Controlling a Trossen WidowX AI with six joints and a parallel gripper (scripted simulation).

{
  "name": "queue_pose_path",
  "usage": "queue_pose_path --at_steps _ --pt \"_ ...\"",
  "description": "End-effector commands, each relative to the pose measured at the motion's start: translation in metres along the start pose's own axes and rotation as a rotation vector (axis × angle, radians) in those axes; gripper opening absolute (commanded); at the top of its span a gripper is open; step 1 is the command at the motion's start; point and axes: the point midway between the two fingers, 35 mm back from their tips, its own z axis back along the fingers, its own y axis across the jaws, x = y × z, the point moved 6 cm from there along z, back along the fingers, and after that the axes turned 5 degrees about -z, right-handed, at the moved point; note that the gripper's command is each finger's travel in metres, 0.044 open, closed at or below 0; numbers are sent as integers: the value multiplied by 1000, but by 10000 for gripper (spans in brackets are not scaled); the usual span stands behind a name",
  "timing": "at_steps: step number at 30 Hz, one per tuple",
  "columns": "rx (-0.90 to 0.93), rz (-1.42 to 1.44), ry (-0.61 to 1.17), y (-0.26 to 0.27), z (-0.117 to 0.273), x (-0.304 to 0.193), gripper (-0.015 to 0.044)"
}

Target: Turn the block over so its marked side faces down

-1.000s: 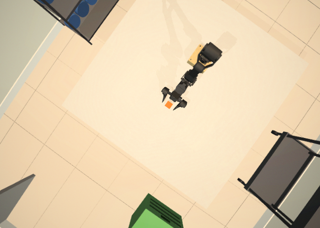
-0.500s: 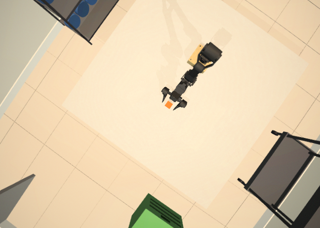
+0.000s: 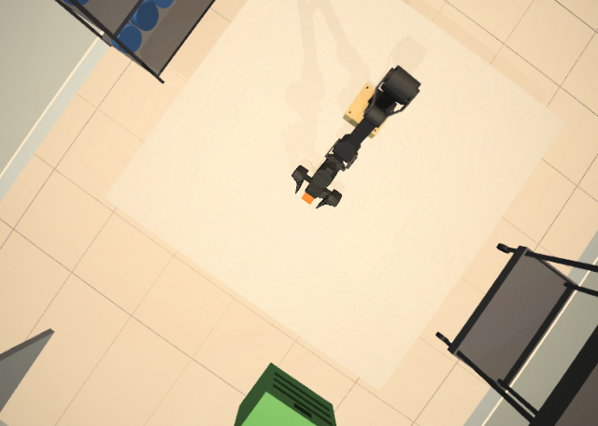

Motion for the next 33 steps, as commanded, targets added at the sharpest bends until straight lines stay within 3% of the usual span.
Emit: queue_pose_path --at_steps 1,5,20,33 --pt "-28 20 243 5 40 41 440" --pt "-34 9 328 6 60 49 440" --pt "-34 9 333 6 60 50 440" --pt "-68 6 707 11 33 101 440"
